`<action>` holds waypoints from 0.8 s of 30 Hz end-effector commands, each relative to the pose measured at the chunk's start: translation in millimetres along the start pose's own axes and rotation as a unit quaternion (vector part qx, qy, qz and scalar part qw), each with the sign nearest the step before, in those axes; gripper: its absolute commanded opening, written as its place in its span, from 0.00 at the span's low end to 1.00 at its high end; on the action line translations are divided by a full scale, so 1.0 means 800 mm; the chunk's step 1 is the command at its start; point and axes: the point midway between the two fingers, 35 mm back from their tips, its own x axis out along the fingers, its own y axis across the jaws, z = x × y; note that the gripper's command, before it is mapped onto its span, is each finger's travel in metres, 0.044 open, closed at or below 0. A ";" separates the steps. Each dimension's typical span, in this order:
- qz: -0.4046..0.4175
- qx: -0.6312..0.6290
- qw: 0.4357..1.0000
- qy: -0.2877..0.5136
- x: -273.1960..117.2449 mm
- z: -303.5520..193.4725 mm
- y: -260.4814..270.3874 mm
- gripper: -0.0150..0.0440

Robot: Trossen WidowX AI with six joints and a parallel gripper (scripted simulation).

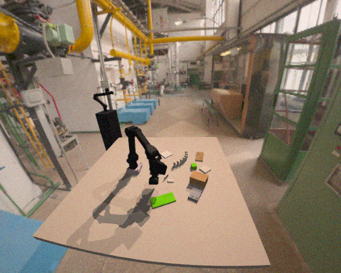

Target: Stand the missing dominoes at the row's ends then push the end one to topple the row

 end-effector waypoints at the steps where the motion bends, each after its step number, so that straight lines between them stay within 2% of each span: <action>1: -0.012 -0.003 1.000 -0.012 -0.086 0.004 -0.004 0.44; 5: -0.012 -0.002 1.000 -0.012 -0.132 -0.003 0.004 0.44; 13: -0.012 -0.011 1.000 -0.012 -0.134 0.005 0.011 0.44; 24: -0.008 -0.158 0.987 -0.017 -0.136 0.114 0.156 0.44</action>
